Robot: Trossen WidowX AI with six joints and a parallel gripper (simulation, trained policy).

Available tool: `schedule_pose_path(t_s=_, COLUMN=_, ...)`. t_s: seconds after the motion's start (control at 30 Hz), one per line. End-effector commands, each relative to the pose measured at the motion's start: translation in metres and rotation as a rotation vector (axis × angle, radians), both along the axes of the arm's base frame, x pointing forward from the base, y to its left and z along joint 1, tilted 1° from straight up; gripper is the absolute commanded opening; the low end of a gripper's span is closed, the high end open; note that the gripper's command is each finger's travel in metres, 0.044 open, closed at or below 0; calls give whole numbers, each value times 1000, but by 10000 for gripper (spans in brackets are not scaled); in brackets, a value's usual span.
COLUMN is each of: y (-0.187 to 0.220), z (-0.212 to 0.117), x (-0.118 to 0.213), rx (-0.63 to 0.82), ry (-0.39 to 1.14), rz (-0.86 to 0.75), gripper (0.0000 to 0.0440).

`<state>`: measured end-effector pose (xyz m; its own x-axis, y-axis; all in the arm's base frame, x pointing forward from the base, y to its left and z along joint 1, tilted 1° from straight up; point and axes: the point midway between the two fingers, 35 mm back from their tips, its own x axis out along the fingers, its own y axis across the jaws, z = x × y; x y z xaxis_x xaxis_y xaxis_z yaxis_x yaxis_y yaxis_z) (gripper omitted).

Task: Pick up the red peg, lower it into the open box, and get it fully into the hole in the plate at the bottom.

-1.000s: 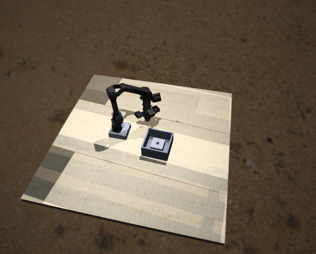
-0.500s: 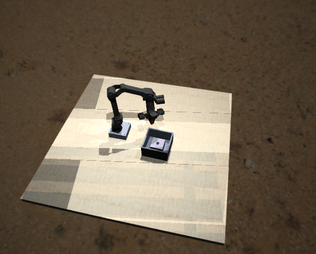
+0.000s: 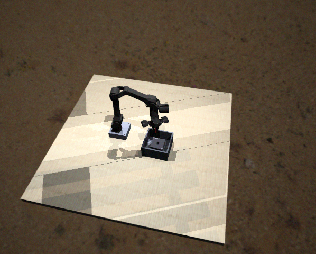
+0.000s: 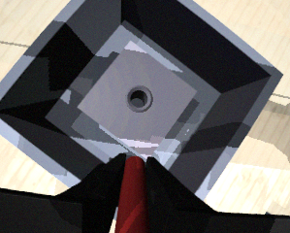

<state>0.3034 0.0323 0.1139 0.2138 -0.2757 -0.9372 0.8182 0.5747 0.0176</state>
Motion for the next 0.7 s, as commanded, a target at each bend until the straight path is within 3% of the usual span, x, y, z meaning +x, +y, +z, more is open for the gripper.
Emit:
schedule_pose_path(t_s=0.0, y=-13, z=-5, x=12, rx=-4, ry=3, rz=1, gripper=0)
schedule_pose_path(t_s=0.57, y=-48, z=-46, x=37, rx=51, ry=76, rz=119, gripper=2)
schedule_pose_path(t_s=0.67, y=-49, z=-56, x=35, rx=68, ry=103, rz=144, gripper=35)
